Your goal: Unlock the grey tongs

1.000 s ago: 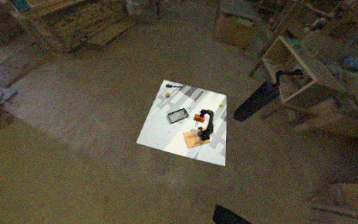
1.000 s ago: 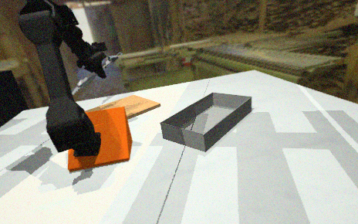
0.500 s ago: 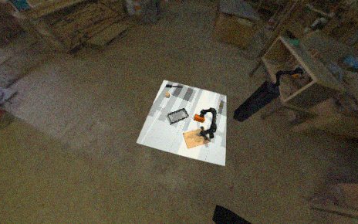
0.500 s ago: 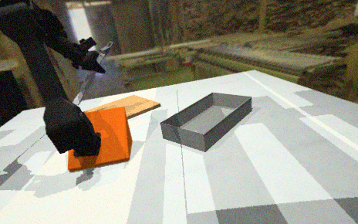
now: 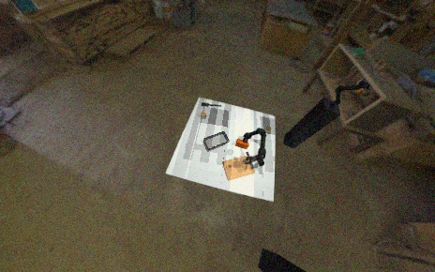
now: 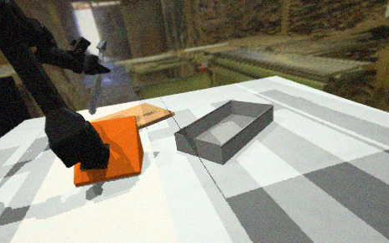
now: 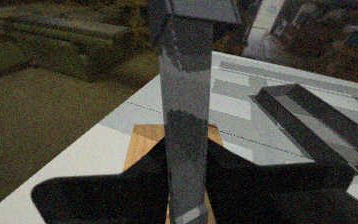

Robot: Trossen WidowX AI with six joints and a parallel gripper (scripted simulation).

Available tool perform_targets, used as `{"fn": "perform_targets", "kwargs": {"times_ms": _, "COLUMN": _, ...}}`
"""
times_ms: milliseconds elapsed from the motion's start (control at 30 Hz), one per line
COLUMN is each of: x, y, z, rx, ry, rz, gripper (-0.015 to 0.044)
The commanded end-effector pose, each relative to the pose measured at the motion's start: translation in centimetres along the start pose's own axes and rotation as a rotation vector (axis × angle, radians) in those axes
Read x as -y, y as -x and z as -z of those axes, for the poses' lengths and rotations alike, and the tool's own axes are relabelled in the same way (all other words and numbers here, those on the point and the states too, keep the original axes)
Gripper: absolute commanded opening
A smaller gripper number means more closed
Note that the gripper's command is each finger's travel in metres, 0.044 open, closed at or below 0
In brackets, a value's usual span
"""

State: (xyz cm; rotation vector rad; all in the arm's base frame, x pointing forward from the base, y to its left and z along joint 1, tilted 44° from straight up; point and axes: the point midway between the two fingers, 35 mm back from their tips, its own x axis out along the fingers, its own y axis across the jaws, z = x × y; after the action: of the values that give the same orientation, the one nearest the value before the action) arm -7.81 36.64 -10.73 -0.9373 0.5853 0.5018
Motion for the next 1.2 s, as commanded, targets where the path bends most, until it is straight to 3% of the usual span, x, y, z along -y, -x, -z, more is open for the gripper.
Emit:
{"fn": "perform_targets", "kwargs": {"times_ms": 0, "x": 0.38, "y": 0.98, "z": -0.66, "rx": 0.077, "ry": -0.03, "rz": -0.012, "gripper": -0.015}}
{"fn": "perform_targets", "kwargs": {"times_ms": 1167, "x": 0.6, "y": 1.44, "z": -0.75, "rx": 0.124, "ry": -0.041, "rz": -0.017, "gripper": -0.015}}
